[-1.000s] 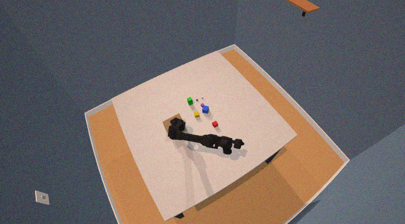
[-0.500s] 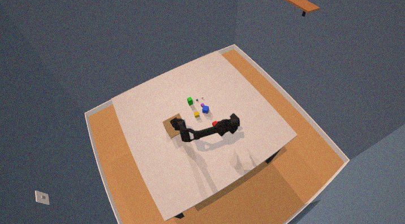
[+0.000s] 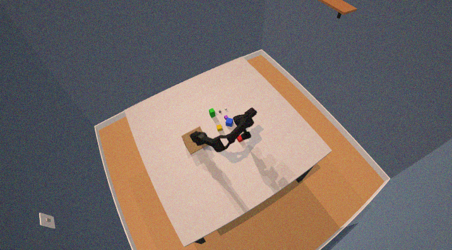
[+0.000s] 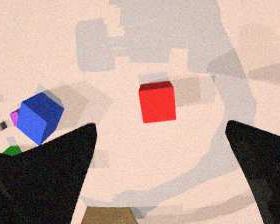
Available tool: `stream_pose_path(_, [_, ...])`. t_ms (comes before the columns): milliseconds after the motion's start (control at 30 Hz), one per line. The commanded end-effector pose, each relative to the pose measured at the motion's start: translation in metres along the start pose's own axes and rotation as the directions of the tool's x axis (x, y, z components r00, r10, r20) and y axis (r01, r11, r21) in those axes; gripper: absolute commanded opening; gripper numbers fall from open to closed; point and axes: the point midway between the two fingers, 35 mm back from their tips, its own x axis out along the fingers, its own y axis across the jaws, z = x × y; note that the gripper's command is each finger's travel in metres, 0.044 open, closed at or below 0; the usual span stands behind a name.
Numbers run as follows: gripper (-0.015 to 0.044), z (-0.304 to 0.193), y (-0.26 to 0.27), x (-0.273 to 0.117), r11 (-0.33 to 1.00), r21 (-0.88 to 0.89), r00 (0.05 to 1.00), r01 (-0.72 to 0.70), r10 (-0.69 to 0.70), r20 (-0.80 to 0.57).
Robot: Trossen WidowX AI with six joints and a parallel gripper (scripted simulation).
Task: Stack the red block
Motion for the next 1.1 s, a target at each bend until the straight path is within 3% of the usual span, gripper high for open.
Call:
stream_pose_path(0, [0.044,-0.005,0.004,0.0,0.99,-0.134,0.998,0.054,-0.055,-0.009])
stream_pose_path(333, [0.044,-0.006,0.004,0.001,0.99,-0.134,0.998,0.053,-0.055,-0.009])
stream_pose_path(667, [0.044,-0.009,0.002,0.05,0.99,-0.133,0.998,0.055,-0.057,-0.008])
stream_pose_path(1067, [0.044,-0.008,0.001,0.061,0.99,-0.133,0.998,0.055,-0.056,-0.008])
